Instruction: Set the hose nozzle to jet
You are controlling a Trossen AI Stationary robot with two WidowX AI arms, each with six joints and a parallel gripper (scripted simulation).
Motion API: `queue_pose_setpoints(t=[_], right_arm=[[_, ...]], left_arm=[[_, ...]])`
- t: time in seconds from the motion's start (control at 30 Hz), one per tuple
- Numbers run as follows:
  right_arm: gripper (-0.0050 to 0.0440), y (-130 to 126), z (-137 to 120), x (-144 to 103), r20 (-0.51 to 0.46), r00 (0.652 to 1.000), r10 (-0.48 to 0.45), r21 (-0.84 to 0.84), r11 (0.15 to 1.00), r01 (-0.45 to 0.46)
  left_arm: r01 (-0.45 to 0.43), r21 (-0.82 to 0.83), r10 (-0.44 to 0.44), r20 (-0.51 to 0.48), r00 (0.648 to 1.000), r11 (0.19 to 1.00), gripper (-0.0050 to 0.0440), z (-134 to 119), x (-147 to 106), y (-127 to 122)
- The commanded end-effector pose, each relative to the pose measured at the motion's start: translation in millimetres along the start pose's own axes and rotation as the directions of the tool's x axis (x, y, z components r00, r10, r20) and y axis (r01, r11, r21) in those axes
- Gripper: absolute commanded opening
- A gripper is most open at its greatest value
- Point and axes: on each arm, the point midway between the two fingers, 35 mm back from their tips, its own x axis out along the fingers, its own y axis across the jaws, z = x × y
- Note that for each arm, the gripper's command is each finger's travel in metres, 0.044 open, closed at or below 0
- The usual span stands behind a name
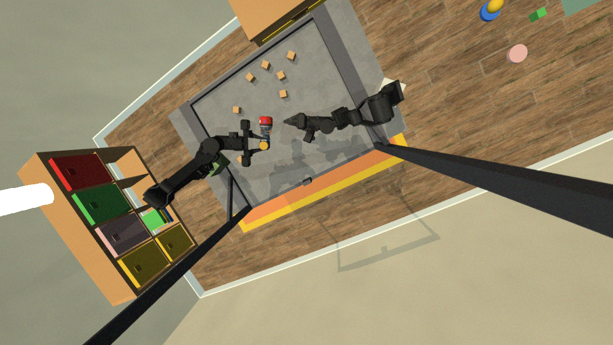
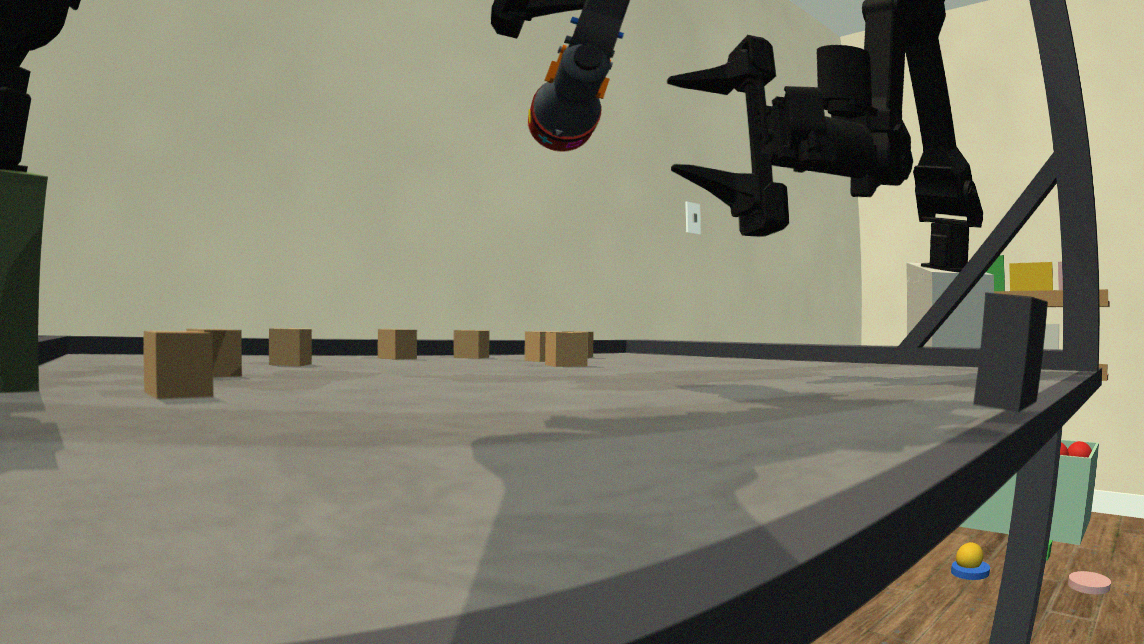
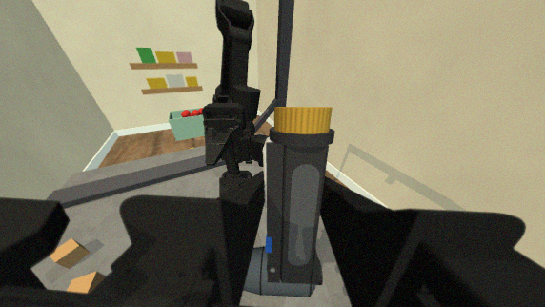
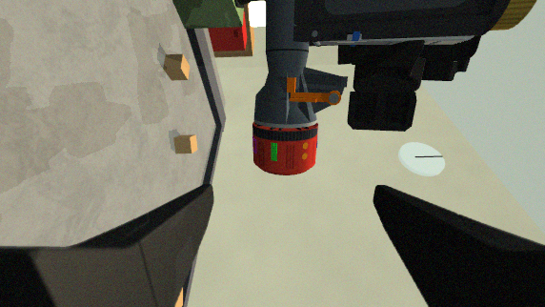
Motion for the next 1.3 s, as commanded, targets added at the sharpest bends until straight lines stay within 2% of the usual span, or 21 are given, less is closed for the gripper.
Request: queue_pose_setpoints(t=[0.0,1.27], right_arm=[[0.0407,-1,0,2,0.001,1.000,-0.002,0.015,1.000,0.002],[0.0407,-3,1,52,0.002,1.000,-0.005,0.010,1.000,0.005]], left_arm=[[-0.005,0.041,0.003,0.038,0.999,0.999,0.0167,18,-2,-1],[-0.005,0.041,0.003,0.038,0.999,0.999,0.0167,18,-2,-1]])
